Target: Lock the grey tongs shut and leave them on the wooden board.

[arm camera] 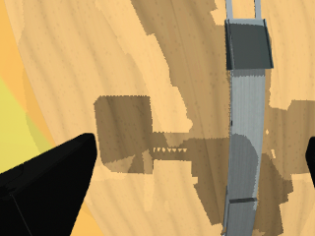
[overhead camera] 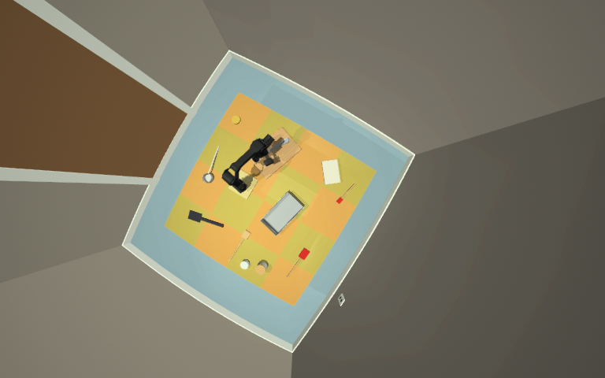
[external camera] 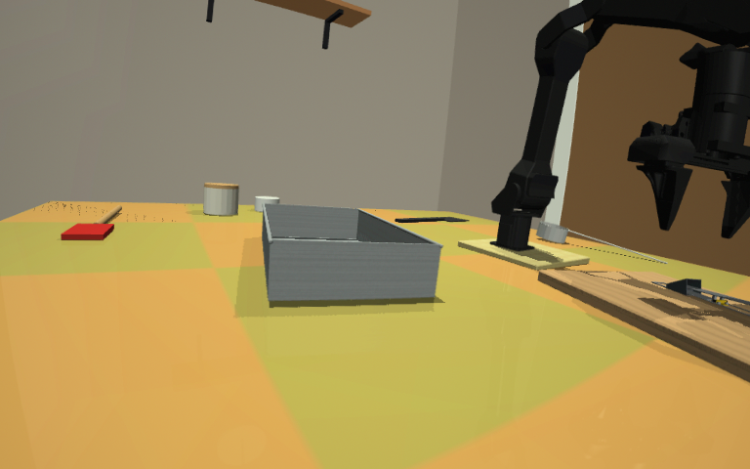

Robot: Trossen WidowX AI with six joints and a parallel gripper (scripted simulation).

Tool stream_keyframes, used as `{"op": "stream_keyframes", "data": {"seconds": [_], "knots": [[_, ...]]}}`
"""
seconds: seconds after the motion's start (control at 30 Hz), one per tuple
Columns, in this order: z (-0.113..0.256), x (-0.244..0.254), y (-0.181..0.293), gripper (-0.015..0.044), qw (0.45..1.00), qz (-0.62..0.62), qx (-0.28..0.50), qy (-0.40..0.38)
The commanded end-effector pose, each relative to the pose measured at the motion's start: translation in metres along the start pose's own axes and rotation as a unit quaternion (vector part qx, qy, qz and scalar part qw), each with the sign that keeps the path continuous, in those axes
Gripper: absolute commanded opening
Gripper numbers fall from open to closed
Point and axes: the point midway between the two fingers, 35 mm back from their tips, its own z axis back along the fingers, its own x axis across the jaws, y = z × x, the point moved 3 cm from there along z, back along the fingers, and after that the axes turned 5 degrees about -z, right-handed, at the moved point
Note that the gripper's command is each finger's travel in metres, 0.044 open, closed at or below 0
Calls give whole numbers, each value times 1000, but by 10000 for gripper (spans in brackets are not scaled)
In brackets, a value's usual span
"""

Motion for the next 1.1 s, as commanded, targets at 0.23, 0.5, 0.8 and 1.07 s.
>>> {"op": "stream_keyframes", "data": {"seconds": [0.23, 0.5, 0.8, 1.07], "knots": [[61, 35, -92, 440, 1000, 1, 2, 3], [93, 34, -89, 440, 999, 2, 28, 19], [102, 35, -88, 440, 999, 2, 35, 23], [102, 35, -88, 440, 999, 2, 35, 23]]}}
